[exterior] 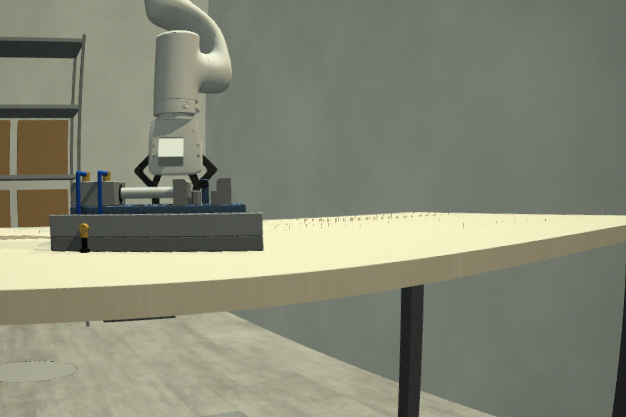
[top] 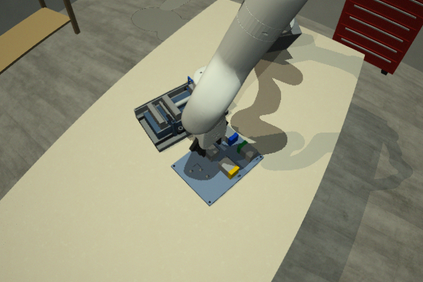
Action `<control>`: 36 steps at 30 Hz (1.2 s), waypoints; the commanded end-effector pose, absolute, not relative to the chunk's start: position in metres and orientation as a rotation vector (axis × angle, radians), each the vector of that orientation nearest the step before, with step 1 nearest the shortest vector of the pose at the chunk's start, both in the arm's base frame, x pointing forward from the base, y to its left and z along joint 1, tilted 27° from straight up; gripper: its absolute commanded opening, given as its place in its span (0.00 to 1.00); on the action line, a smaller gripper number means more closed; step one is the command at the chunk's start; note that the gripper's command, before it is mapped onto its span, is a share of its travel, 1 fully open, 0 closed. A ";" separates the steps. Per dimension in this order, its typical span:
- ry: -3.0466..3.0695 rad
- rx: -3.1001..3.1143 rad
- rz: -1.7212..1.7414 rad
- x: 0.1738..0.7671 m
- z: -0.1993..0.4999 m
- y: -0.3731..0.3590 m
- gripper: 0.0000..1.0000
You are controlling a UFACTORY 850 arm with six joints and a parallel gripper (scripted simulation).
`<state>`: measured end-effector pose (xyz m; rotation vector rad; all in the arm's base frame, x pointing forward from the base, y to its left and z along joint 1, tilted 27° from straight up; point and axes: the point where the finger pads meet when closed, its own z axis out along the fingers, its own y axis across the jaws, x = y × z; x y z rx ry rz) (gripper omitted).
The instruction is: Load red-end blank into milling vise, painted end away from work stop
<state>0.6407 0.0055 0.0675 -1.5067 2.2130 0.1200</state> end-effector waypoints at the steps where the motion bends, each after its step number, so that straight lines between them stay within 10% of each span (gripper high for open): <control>1: 2.212 -1.506 0.118 0.641 0.068 0.005 0.70; 36: 2.212 -1.506 0.118 0.645 0.058 0.009 0.70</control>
